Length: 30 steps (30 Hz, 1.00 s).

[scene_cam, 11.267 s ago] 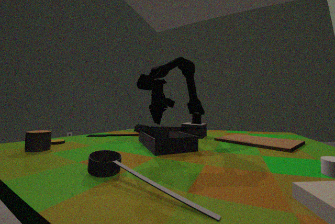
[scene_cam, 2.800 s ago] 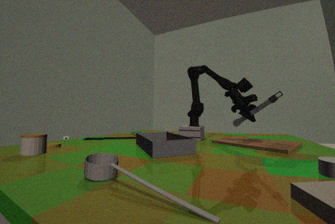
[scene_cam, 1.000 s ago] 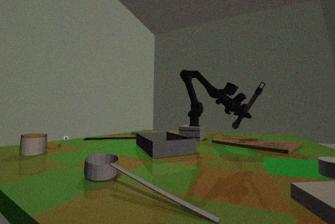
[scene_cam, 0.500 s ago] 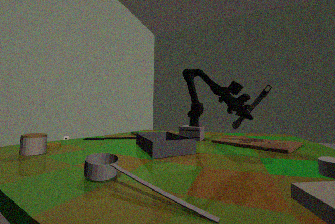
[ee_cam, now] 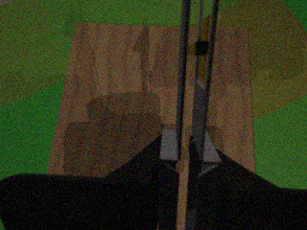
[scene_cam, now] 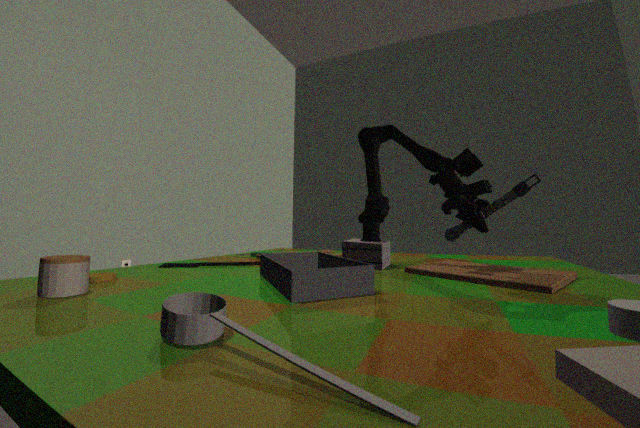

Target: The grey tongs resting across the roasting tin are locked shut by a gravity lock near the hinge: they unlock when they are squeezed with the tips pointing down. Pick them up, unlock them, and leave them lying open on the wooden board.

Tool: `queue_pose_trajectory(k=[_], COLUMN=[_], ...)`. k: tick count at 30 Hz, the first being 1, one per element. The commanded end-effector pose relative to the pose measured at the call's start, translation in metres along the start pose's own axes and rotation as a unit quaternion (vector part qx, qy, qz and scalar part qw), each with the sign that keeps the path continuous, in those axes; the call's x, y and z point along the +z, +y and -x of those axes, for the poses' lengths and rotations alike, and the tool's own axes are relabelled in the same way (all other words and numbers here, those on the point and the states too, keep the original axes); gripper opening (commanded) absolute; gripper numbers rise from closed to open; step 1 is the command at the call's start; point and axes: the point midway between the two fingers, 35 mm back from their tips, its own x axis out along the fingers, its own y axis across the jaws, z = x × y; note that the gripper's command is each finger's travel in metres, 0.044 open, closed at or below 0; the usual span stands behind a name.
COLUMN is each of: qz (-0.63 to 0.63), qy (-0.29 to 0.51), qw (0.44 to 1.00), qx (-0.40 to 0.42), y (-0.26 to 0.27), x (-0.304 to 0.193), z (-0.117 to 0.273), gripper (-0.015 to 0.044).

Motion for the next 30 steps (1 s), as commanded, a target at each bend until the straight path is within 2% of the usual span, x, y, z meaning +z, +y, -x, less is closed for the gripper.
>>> queue_pose_trajectory(k=[1,30], qz=[-0.003,-0.015], qy=[0.020,0.253], qw=[1.000,0.967], qx=[0.002,0.012], y=[-0.0001,-0.0048], x=[0.0060,0.0131], z=[-0.0001,0.0075], gripper=[-0.0150,-0.0150])
